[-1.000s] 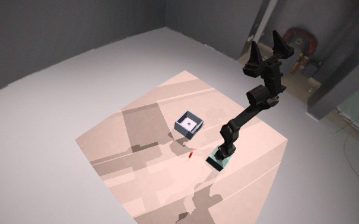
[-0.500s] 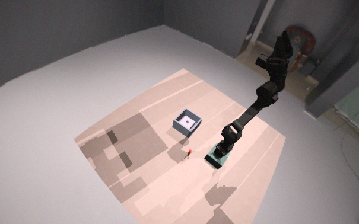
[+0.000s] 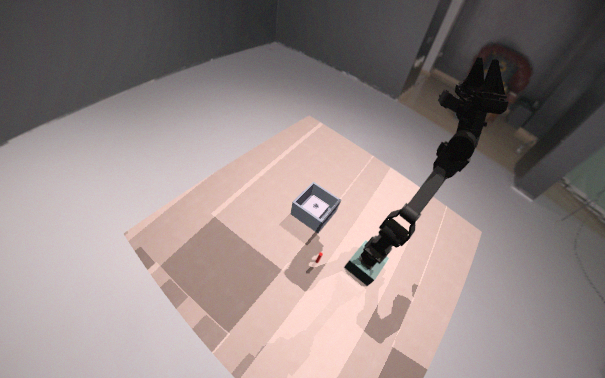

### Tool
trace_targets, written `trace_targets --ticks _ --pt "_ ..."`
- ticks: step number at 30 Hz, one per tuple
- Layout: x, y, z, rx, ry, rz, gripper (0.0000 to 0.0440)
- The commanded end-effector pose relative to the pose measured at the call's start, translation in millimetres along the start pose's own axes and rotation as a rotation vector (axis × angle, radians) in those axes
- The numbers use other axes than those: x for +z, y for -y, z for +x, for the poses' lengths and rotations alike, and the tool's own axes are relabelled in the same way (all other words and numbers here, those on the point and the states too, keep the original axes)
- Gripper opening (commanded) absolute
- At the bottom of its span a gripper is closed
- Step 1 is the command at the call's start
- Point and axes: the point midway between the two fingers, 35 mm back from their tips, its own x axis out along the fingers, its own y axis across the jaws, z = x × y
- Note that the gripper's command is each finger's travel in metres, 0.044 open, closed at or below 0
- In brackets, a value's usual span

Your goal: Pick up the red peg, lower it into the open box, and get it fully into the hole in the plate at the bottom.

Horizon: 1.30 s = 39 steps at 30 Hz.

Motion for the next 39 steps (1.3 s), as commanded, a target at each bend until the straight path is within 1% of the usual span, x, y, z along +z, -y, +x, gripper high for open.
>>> trace_targets --ticks 1,11,20,29,39 --pt "-7 -22 -2 0.047 -0.036 0.116 0.044" --pt "-10 -83 -11 0.184 -0.127 0.421 0.044" --pt "3 -141 -25 0.325 -0.208 0.686 0.044" --pt "32 -195 -45 0.486 -0.29 0.938 0.044" --pt "81 -245 -75 0.69 -0.383 1.198 0.044"
